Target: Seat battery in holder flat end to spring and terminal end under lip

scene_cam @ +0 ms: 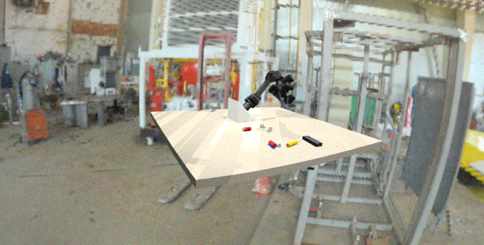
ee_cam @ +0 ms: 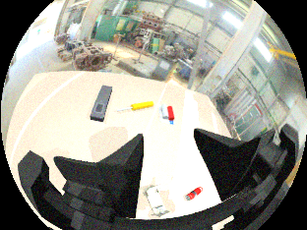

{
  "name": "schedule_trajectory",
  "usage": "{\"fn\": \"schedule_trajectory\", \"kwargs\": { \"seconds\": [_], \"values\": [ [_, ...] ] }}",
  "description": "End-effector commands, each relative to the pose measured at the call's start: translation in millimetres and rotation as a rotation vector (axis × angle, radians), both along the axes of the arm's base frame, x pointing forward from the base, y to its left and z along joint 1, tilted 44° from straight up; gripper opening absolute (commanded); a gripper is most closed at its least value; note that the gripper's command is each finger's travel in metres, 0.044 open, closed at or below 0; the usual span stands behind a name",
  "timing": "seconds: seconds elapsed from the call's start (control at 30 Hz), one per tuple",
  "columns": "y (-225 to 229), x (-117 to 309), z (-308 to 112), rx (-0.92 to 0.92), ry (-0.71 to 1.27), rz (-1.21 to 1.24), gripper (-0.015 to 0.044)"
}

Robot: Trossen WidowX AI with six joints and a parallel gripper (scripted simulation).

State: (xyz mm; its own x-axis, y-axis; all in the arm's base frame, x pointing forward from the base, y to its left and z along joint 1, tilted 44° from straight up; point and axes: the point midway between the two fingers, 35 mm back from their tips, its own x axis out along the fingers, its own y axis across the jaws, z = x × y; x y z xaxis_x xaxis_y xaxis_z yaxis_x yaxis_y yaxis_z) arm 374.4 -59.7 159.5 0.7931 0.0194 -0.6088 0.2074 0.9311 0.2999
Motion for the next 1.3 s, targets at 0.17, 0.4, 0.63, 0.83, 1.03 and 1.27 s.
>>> {"fn": "schedule_trajectory", "kwargs": {
  "seconds": [0.17,0.4,0.63,0.83,1.03,1.27],
  "values": [
    [-33,-27,-125,0.473,0.532,-0.249,0.0242],
    [-44,-68,-195,0.842,0.904,-0.484,0.0242],
    [-43,-102,-234,1.149,1.176,-0.689,0.0242],
    [-43,-102,-234,1.149,1.176,-0.689,0.0242],
    [-40,-101,-237,1.149,1.176,-0.689,0.0242],
    [-33,-100,-246,1.149,1.176,-0.689,0.0242]
  ]
}}
